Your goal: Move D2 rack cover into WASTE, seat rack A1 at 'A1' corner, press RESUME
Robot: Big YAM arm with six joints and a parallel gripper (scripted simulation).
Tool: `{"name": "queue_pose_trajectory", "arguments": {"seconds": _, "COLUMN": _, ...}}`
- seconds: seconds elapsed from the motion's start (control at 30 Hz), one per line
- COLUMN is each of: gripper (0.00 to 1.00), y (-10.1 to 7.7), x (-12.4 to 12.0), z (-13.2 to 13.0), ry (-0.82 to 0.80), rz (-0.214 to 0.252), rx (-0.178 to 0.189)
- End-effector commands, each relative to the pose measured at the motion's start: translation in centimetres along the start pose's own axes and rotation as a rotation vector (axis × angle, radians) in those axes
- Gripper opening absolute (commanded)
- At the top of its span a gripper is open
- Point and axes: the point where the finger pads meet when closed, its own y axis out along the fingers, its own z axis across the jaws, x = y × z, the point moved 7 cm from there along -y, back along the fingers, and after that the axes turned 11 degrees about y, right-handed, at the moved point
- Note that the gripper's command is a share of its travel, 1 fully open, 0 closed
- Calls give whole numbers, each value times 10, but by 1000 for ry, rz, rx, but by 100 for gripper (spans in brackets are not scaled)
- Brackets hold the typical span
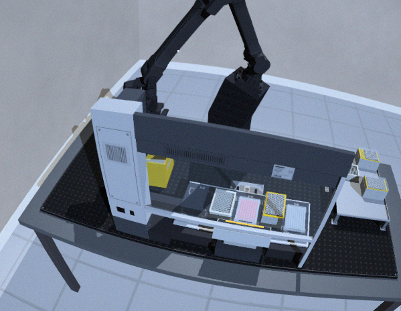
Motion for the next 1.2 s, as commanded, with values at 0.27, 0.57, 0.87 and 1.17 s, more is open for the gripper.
{"name": "queue_pose_trajectory", "arguments": {"seconds": 0.27, "gripper": 100, "y": -8, "x": 5, "z": -6, "ry": -9, "rz": -11, "rx": -11}}
{"name": "queue_pose_trajectory", "arguments": {"seconds": 0.57, "gripper": 100, "y": -8, "x": 5, "z": -6, "ry": -9, "rz": -11, "rx": -11}}
{"name": "queue_pose_trajectory", "arguments": {"seconds": 0.87, "gripper": 100, "y": -8, "x": 5, "z": -6, "ry": -9, "rz": -11, "rx": -11}}
{"name": "queue_pose_trajectory", "arguments": {"seconds": 1.17, "gripper": 100, "y": -8, "x": 5, "z": -6, "ry": -9, "rz": -11, "rx": -11}}
